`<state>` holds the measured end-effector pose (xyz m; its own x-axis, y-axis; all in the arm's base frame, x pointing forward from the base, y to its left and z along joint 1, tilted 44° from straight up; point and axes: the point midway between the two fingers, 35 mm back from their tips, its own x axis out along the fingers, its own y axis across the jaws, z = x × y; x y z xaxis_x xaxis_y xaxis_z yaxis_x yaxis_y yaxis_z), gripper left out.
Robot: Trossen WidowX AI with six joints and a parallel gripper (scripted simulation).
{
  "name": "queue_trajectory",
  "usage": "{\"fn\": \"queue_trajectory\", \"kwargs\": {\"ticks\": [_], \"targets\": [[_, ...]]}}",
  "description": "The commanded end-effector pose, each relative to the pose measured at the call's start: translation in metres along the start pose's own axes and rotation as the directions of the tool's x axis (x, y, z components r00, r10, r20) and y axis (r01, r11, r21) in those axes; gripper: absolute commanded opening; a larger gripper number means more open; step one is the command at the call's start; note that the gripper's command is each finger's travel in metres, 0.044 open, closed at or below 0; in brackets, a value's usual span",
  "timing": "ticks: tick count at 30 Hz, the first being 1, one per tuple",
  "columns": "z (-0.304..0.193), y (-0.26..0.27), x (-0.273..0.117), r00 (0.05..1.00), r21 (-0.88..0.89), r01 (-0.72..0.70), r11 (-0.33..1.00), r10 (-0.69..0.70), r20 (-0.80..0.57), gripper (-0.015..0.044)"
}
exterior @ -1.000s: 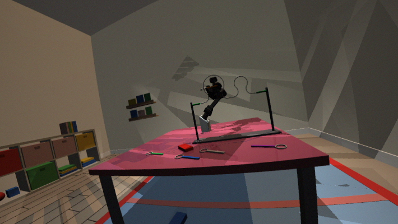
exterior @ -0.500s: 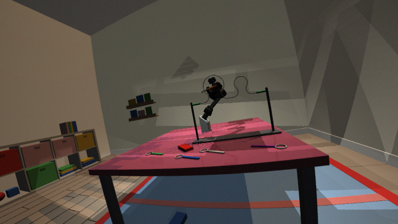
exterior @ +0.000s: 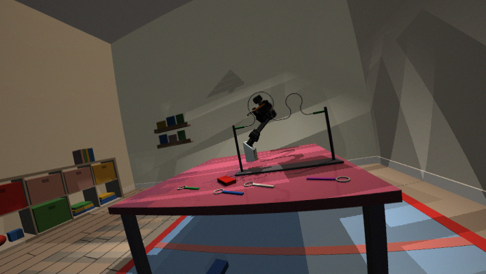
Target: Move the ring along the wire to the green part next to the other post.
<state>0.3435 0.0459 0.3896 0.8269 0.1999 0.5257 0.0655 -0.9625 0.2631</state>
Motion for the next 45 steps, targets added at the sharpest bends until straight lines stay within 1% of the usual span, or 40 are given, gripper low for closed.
{"fn": "queue_trajectory", "kwargs": {"ticks": [1, 11, 23, 34, 45], "targets": [[-0.001, 0.000, 0.000, 1.000, 0.036, -0.021, 0.999, 0.021, 0.000, -0.0150], [-0.003, -0.009, -0.001, 1.000, 0.045, -0.026, 0.999, 0.026, 0.000, -0.0150], [-0.004, -0.034, -0.003, 0.999, -0.066, 0.033, 0.997, -0.034, -0.016, -0.0150], [0.002, -0.069, -0.011, 0.989, -0.264, 0.135, 0.955, -0.146, -0.024, -0.0150], [0.017, -0.105, -0.024, 0.962, -0.481, 0.238, 0.844, -0.274, -0.004, -0.0150]]}}
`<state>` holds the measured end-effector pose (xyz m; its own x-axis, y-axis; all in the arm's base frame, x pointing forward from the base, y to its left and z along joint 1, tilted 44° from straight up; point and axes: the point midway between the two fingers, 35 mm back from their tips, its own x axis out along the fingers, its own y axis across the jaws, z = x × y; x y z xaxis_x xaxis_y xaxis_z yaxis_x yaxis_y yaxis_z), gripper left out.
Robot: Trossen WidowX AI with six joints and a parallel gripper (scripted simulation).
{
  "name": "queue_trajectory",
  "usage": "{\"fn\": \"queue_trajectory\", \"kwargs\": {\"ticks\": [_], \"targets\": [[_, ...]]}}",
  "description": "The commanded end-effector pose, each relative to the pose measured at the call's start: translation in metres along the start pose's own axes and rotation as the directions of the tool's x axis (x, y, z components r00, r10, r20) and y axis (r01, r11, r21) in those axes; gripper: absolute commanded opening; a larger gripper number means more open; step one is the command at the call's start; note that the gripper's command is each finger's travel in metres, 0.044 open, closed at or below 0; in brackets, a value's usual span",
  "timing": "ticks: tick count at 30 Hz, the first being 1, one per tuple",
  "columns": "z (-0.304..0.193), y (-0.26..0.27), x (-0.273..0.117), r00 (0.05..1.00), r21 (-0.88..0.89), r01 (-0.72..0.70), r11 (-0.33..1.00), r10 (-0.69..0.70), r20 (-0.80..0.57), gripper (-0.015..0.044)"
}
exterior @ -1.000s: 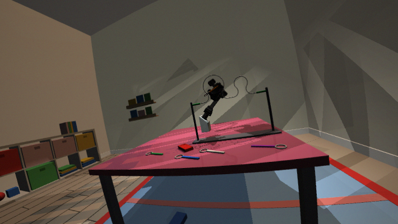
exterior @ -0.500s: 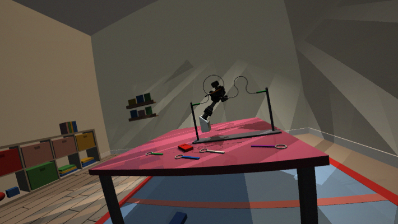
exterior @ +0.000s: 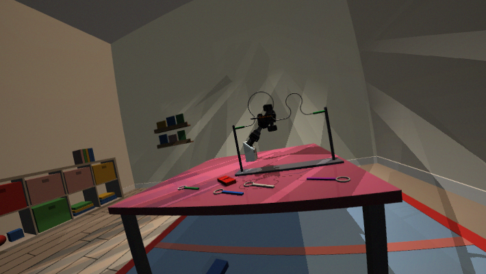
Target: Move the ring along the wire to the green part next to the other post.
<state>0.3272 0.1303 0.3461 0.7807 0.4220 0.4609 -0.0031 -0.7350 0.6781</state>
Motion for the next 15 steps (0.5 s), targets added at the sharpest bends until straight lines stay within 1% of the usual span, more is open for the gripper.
{"fn": "queue_trajectory", "kwargs": {"ticks": [1, 10, 15], "targets": [[0.001, -0.017, -0.002, 0.999, -0.095, 0.052, 0.994, -0.054, -0.010, -0.0150], [0.008, -0.050, -0.010, 0.986, -0.287, 0.153, 0.946, -0.164, -0.015, -0.0150], [0.014, -0.065, -0.009, 0.980, -0.375, 0.192, 0.907, -0.195, 0.030, -0.0150]]}}
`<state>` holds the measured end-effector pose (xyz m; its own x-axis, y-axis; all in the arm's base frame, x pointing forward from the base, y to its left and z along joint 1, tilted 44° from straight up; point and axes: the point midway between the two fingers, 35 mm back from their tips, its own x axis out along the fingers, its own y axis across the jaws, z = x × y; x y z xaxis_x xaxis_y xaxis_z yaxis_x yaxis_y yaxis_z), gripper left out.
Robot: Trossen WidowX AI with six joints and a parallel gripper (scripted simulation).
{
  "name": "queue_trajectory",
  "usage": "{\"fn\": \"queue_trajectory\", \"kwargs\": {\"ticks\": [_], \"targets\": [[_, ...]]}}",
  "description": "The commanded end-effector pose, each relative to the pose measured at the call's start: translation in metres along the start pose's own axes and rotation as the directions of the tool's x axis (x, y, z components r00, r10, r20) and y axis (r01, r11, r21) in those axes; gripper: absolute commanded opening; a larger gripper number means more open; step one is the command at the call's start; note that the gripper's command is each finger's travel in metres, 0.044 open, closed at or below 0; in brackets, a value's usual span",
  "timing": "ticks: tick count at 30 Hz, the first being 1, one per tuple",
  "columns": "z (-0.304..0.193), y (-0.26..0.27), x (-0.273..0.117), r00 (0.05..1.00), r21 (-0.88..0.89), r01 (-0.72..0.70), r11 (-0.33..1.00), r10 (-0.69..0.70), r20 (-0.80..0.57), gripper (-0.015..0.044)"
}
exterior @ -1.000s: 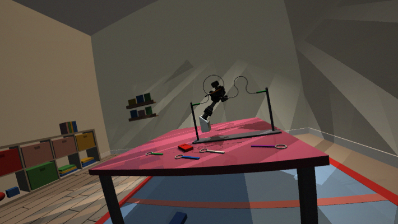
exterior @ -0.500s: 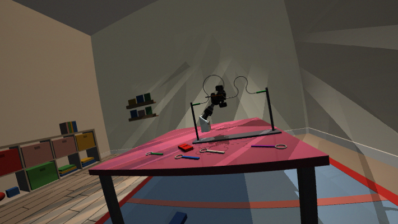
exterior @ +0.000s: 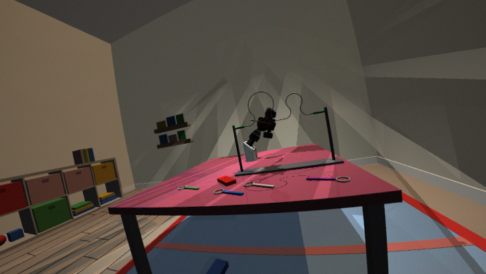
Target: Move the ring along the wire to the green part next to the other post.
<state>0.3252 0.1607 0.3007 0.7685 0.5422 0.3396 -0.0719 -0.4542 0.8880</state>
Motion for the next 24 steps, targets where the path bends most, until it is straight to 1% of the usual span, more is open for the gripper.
{"fn": "queue_trajectory", "kwargs": {"ticks": [1, 12, 24], "targets": [[0.002, -0.017, 0.003, 0.998, -0.092, 0.047, 0.995, -0.044, 0.036, -0.0150], [0.011, -0.058, -0.003, 0.986, -0.331, 0.168, 0.929, -0.159, 0.055, -0.0150], [0.031, -0.097, -0.019, 0.958, -0.558, 0.272, 0.784, -0.277, 0.079, -0.0150]]}}
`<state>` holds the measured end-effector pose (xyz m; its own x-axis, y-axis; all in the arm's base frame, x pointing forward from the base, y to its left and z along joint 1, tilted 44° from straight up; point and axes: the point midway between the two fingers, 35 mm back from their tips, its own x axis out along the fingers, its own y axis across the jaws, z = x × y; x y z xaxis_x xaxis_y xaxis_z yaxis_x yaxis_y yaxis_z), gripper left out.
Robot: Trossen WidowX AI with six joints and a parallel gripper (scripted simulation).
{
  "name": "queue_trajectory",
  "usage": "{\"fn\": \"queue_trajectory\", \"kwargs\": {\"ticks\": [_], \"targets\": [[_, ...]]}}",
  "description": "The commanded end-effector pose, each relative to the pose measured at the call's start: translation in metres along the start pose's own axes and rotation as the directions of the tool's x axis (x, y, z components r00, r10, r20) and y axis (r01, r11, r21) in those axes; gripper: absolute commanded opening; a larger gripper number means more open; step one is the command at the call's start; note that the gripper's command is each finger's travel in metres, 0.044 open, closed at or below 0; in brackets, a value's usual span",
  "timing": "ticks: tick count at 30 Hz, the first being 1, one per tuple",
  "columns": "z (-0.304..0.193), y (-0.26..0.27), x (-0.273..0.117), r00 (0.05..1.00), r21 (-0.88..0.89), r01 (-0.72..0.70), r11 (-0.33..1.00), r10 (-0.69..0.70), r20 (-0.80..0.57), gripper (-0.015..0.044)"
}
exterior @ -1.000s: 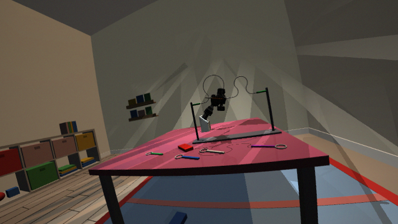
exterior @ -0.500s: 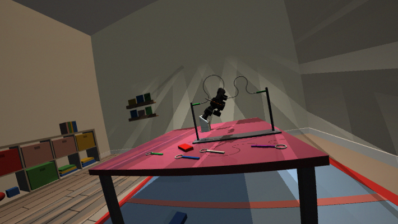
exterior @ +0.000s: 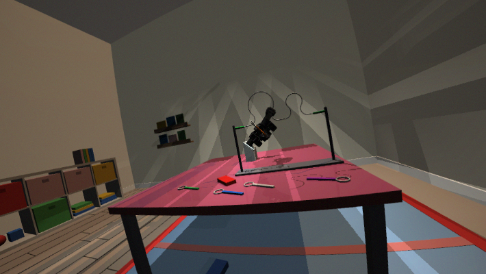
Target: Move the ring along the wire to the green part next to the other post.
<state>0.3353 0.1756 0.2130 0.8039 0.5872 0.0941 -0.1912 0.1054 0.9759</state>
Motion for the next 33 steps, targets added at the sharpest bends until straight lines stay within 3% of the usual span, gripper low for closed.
{"fn": "queue_trajectory", "kwargs": {"ticks": [1, 17, 33], "targets": [[0.001, -0.018, -0.002, 0.999, -0.094, 0.047, 0.994, -0.048, -0.010, -0.0150], [0.015, -0.070, -0.015, 0.983, -0.383, 0.165, 0.909, -0.185, -0.015, -0.0150], [0.031, -0.097, -0.026, 0.970, -0.502, 0.210, 0.839, -0.244, -0.003, -0.0150]]}}
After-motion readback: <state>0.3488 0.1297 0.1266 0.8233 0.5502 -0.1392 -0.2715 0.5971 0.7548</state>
